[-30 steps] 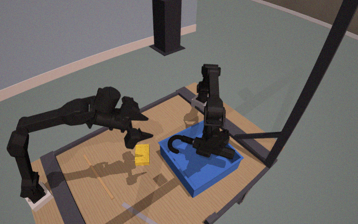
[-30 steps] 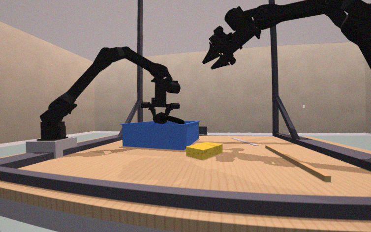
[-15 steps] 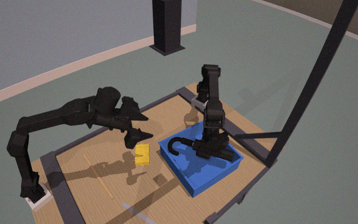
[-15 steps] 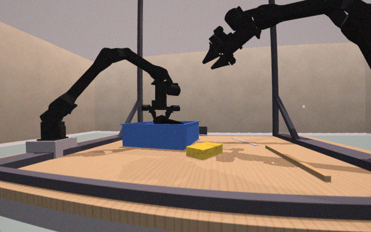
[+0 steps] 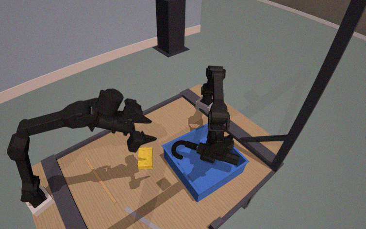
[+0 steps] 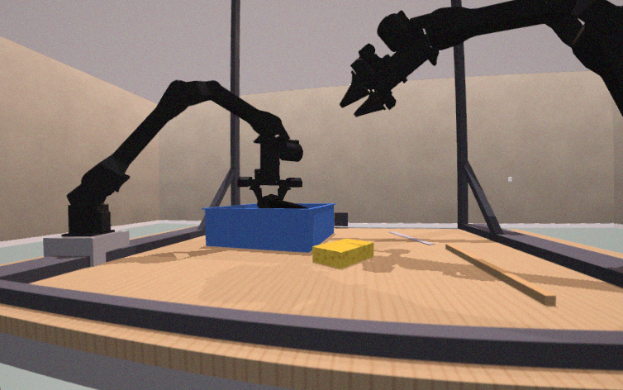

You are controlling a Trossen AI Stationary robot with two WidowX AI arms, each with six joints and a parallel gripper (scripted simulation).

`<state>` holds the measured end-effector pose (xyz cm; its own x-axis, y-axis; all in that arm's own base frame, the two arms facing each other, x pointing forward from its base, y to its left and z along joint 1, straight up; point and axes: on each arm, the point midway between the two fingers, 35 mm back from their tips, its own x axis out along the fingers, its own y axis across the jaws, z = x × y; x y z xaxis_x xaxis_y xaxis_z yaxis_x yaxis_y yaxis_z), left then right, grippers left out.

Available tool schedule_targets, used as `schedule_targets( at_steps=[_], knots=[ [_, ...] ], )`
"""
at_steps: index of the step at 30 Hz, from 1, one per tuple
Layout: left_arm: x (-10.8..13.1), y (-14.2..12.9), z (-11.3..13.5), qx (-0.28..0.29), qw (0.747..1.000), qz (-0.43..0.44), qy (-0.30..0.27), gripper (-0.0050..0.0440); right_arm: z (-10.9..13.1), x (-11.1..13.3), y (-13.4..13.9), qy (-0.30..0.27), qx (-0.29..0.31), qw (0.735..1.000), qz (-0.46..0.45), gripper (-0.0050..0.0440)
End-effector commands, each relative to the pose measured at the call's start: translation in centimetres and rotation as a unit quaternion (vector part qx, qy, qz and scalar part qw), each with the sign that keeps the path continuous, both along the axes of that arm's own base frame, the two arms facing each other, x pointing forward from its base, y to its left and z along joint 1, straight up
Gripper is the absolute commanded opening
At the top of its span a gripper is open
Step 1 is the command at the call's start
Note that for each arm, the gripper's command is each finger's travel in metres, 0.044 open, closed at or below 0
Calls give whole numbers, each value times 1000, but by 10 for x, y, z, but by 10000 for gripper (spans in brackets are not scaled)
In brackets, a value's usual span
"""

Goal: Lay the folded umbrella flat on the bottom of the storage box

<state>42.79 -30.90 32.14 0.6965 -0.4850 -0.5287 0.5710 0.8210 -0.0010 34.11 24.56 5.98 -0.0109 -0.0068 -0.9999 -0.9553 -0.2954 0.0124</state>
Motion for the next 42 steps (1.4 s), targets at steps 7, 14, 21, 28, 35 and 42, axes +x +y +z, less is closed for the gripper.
schedule_targets(
  at_steps=[7, 14, 21, 28, 35, 42],
  knots=[
    [-3, 2, 15, -8, 1000, 0, -12, 400, -23, 2, 0, -7, 4, 1000, -2, -50],
    [-3, 2, 15, -8, 1000, 0, -12, 400, -47, 2, -1, -7, 4, 1000, -2, -50],
    [-3, 2, 15, -8, 1000, 0, -12, 400, -67, 2, -1, -7, 4, 1000, -2, -50],
    [-3, 2, 15, -8, 1000, 0, -12, 400, -64, 4, 1, -12, 8, 1000, -2, -50],
    [-3, 2, 15, -8, 1000, 0, -12, 400, -58, 5, 3, -18, 12, 1000, -1, -50],
    [-3, 2, 15, -8, 1000, 0, -12, 400, -58, 5, 3, -18, 12, 1000, -1, 144]
  ],
)
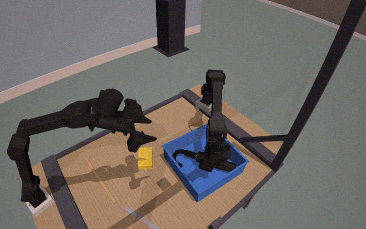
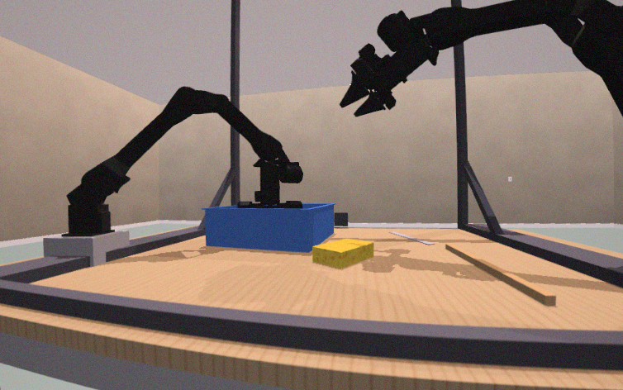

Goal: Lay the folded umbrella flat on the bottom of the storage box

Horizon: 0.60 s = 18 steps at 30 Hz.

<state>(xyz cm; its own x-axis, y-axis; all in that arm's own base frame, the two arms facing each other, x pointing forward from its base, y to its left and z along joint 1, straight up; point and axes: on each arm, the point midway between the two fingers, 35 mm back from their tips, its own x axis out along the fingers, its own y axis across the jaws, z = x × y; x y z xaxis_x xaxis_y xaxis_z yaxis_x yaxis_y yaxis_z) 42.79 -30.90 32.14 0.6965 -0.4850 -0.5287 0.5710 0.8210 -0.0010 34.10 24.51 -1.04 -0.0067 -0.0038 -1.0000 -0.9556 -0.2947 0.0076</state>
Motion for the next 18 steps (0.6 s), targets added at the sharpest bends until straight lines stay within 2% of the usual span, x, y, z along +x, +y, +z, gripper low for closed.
schedule_targets(
  at_steps=[1, 2, 4, 14, 18],
  knots=[
    [-3, 2, 15, -8, 1000, 0, -12, 400, 12, 5, 3, -16, 10, 1000, -1, 168],
    [-3, 2, 15, -8, 1000, 0, -12, 400, 12, 5, 3, -16, 10, 1000, -1, 192],
    [-3, 2, 15, -8, 1000, 0, -12, 400, 12, 5, 3, -16, 10, 1000, -1, 192],
    [-3, 2, 15, -8, 1000, 0, -12, 400, 12, 5, 3, -16, 10, 1000, -1, 432],
    [-3, 2, 15, -8, 1000, 0, -12, 400, 12, 5, 3, -16, 10, 1000, -1, 440]
  ],
)
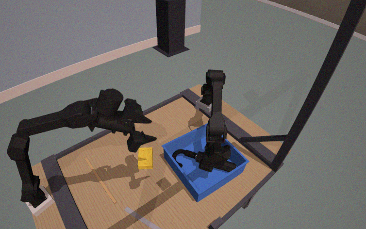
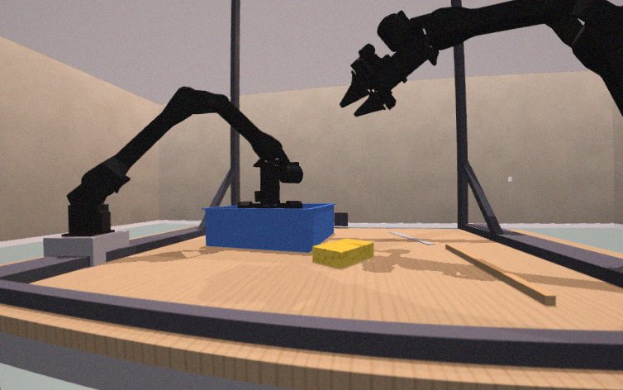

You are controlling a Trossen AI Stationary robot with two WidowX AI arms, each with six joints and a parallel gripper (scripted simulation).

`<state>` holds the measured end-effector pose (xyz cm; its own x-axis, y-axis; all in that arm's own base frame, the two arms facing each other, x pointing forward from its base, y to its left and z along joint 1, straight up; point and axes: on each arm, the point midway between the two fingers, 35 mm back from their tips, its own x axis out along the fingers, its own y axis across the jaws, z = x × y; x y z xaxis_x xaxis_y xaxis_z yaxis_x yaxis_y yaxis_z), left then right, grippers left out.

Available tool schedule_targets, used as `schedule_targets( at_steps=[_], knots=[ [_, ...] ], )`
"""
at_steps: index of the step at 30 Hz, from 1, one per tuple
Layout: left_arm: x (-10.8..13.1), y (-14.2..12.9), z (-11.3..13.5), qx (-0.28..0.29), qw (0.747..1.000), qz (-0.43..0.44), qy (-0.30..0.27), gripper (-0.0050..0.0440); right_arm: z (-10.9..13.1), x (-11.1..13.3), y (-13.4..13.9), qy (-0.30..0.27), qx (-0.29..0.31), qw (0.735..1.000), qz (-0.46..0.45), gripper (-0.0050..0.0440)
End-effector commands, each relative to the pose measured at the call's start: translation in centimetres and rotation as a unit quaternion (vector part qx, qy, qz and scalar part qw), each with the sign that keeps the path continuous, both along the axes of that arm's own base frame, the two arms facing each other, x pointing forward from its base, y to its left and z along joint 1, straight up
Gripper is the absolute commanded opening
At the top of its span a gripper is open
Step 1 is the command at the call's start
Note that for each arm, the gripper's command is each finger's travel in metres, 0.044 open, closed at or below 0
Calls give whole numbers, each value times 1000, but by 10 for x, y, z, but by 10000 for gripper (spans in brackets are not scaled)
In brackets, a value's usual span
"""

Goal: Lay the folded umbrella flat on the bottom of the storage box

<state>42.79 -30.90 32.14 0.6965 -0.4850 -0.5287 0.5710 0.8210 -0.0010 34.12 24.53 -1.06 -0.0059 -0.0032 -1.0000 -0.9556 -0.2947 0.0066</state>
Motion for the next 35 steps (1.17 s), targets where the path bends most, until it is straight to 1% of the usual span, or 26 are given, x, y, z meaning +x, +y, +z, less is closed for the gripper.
schedule_targets(
  at_steps=[1, 5, 6, 10, 12, 13, 16, 18, 20, 23, 27, 30, 35],
  knots=[
    [-3, 2, 15, -8, 1000, 0, -12, 400, 12, 5, 3, -15, 10, 1000, -1, 440],
    [-3, 2, 15, -8, 1000, 0, -12, 400, 14, 6, 3, -16, 10, 1000, -1, 440],
    [-3, 2, 15, -8, 1000, 0, -12, 400, 25, 9, 5, -25, 17, 1000, -1, 440],
    [-3, 2, 15, -8, 1000, 0, -12, 400, 36, 8, 5, -26, 17, 1000, -1, 440],
    [-3, 2, 15, -8, 1000, 0, -12, 400, 37, 8, 5, -26, 17, 1000, -1, 440],
    [-3, 2, 15, -8, 1000, 0, -12, 400, 38, 8, 5, -26, 17, 1000, -1, 428],
    [-3, 2, 15, -8, 1000, 0, -12, 400, 52, 8, 5, -26, 18, 1000, -1, 428],
    [-3, 2, 15, -8, 1000, 0, -12, 400, 68, 7, 4, -26, 18, 1000, -1, 428],
    [-3, 2, 15, -8, 1000, 0, -12, 400, 68, 7, 4, -26, 18, 1000, -1, 428],
    [-3, 2, 15, -8, 1000, 0, -12, 400, 97, 6, 4, -26, 18, 1000, -1, 428],
    [-3, 2, 15, -8, 1000, 0, -12, 400, 145, 9, 6, -37, 26, 999, -1, 428],
    [-3, 2, 15, -8, 1000, 0, -12, 400, 149, 10, 7, -26, 18, 1000, -1, 428],
    [-3, 2, 15, -8, 1000, 0, -12, 400, 149, 10, 7, -26, 18, 1000, -1, 428]
  ],
)
